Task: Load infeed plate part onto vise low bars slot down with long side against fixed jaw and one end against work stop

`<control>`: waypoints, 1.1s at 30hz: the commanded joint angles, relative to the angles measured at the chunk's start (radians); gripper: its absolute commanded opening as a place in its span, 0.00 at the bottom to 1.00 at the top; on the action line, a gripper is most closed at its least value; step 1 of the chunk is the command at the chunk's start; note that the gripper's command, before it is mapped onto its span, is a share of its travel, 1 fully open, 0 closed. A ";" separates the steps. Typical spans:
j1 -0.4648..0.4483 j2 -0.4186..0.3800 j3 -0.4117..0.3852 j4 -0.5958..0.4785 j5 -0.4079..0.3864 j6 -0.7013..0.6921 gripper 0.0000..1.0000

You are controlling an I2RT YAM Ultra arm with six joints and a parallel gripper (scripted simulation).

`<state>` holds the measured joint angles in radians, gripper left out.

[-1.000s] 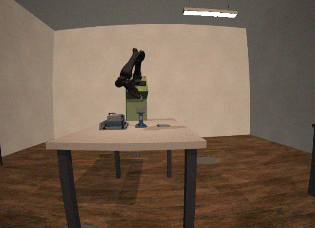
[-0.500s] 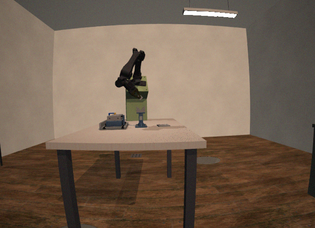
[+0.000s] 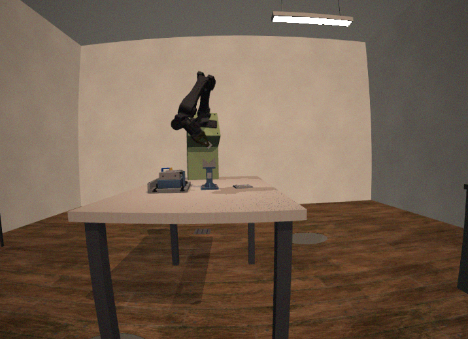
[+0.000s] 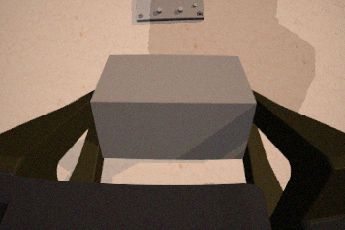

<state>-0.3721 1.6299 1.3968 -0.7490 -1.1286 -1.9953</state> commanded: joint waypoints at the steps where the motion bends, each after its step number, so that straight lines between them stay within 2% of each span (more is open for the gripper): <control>1: -0.016 0.001 0.030 -0.027 -0.035 -0.007 0.00; 25: 0.001 0.012 0.031 -0.014 -0.033 0.008 0.00; 30: 0.003 0.006 0.033 0.016 -0.032 0.010 0.00; 33: 0.009 0.029 0.033 0.025 -0.031 0.015 0.00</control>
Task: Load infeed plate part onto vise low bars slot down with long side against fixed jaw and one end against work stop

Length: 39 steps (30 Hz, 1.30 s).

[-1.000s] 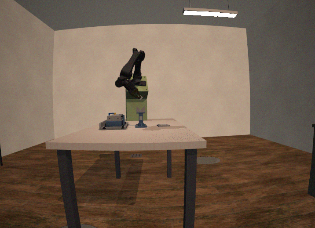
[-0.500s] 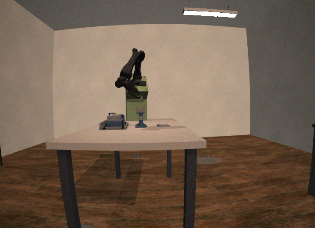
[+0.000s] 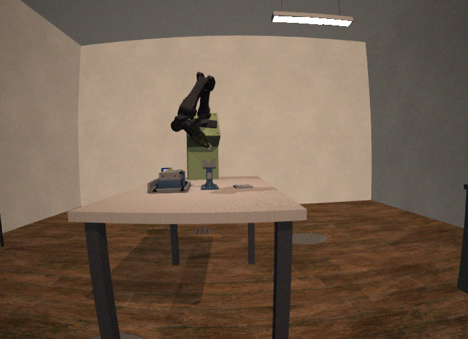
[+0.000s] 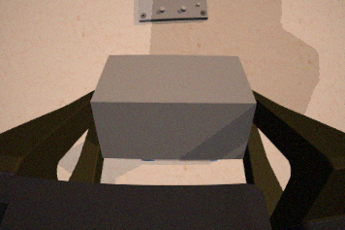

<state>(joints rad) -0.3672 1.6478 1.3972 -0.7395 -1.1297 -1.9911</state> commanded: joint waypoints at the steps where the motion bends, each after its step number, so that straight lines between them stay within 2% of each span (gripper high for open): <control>1: 0.005 0.013 0.033 0.019 -0.029 0.013 0.00; 5: 0.005 0.001 0.033 0.030 -0.028 0.018 0.00; 9: 0.011 0.024 0.033 0.039 -0.026 0.023 0.00; 10: 0.003 0.000 0.033 0.042 -0.026 0.024 0.00; 13: 0.015 0.034 0.034 0.055 -0.024 0.031 0.00; 18: 0.017 0.026 0.034 0.076 -0.021 0.041 0.00; 24: 0.024 0.064 0.036 0.105 -0.016 0.056 0.00; 26: 0.024 0.064 0.036 0.105 -0.016 0.056 0.00; 27: 0.023 0.029 0.035 0.110 -0.016 0.058 0.00; 31: 0.037 0.080 0.039 0.129 -0.012 0.068 0.00; 39: 0.046 0.102 0.044 0.167 -0.006 0.087 0.00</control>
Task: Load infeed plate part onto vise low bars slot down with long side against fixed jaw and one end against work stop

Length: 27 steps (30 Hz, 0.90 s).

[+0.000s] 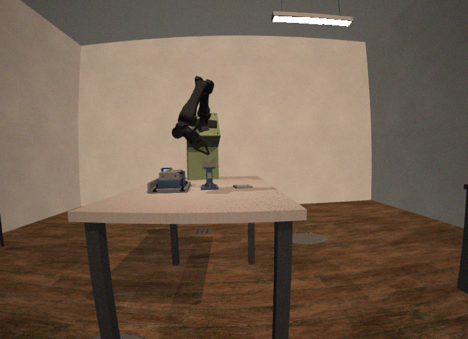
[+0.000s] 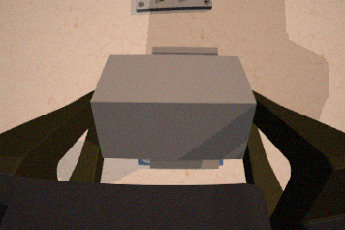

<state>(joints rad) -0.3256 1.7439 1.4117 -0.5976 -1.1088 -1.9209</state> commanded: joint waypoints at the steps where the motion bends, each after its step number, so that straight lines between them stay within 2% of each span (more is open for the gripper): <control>1: 0.001 0.013 0.030 0.030 -0.026 0.019 0.00; 4: -0.001 0.016 0.031 0.035 -0.026 0.021 0.00; 5: -0.001 -0.018 0.030 0.040 -0.025 0.023 0.00; 8: 0.012 0.028 0.033 0.052 -0.023 0.030 0.00; 21: 0.015 0.059 0.042 0.090 -0.016 0.049 0.00; 22: 0.012 0.023 0.041 0.093 -0.016 0.049 0.00; 23: 0.015 0.026 0.042 0.096 -0.016 0.050 0.00; 27: 0.023 0.071 0.046 0.106 -0.014 0.056 0.00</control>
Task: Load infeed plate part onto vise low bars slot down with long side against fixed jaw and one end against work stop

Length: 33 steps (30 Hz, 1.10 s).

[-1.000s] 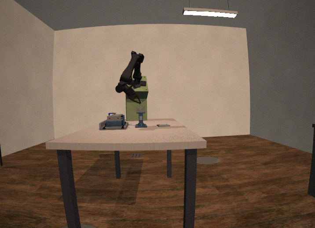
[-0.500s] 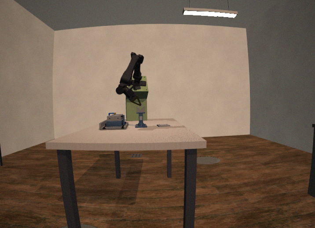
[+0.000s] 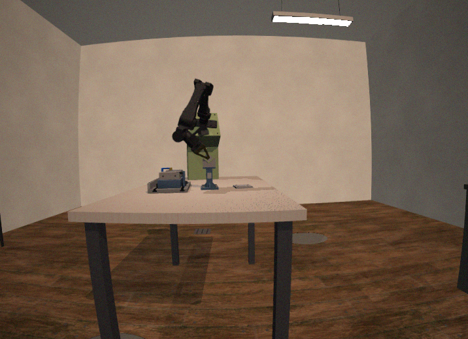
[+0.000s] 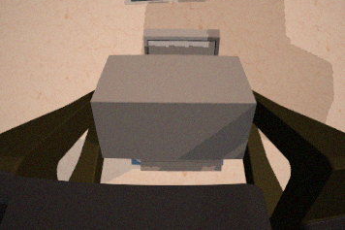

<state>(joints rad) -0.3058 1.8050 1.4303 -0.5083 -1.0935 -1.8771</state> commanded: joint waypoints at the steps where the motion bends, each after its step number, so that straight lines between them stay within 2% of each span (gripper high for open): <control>1: 0.003 0.011 0.029 0.019 -0.029 0.014 0.00; 11: 0.006 0.015 0.032 0.032 -0.026 0.020 0.00; 12: 0.000 -0.007 0.032 0.026 -0.026 0.021 0.00; 18: 0.006 0.025 0.034 0.037 -0.025 0.024 0.00; 33: 0.006 0.023 0.035 0.036 -0.025 0.025 0.00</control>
<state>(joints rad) -0.2985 1.8267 1.4334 -0.4786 -1.0889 -1.8587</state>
